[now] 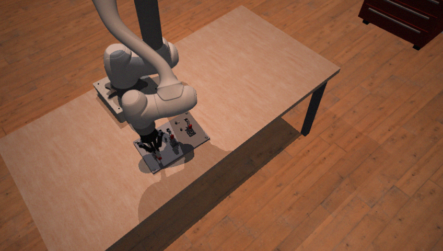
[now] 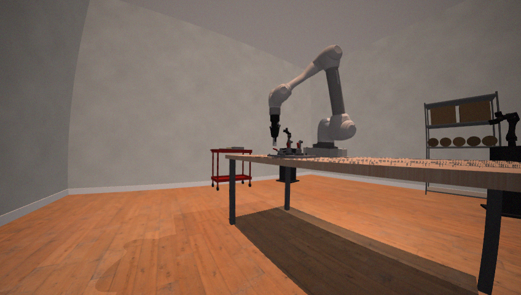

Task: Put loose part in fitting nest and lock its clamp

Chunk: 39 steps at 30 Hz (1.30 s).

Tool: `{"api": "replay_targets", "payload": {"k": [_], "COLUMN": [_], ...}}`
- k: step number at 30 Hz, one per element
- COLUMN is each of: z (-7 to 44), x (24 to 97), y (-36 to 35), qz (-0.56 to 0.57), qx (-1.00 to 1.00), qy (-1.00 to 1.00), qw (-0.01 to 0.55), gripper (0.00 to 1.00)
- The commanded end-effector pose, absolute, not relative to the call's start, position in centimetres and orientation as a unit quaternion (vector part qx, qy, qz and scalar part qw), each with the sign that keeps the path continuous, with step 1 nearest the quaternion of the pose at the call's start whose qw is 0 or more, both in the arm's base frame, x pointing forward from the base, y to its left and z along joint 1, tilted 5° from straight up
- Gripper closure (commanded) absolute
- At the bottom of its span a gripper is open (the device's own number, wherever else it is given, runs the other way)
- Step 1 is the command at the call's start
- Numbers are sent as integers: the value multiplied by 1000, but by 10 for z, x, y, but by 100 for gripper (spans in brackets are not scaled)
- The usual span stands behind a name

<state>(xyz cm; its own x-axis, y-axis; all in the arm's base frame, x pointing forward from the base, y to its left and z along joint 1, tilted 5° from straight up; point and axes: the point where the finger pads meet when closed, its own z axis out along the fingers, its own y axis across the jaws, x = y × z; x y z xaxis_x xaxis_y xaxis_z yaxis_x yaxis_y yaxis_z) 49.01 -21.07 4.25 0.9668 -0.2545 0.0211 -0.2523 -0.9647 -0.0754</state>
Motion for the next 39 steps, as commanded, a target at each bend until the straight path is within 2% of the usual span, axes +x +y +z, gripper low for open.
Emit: {"api": "replay_targets", "payload": {"k": [1, 39], "z": [43, 33], "x": [490, 491], "y": [-211, -210], "qz": [-15, -15], "qx": [-991, -991], "qy": [128, 128], "qw": [36, 36], "gripper": [90, 90]}}
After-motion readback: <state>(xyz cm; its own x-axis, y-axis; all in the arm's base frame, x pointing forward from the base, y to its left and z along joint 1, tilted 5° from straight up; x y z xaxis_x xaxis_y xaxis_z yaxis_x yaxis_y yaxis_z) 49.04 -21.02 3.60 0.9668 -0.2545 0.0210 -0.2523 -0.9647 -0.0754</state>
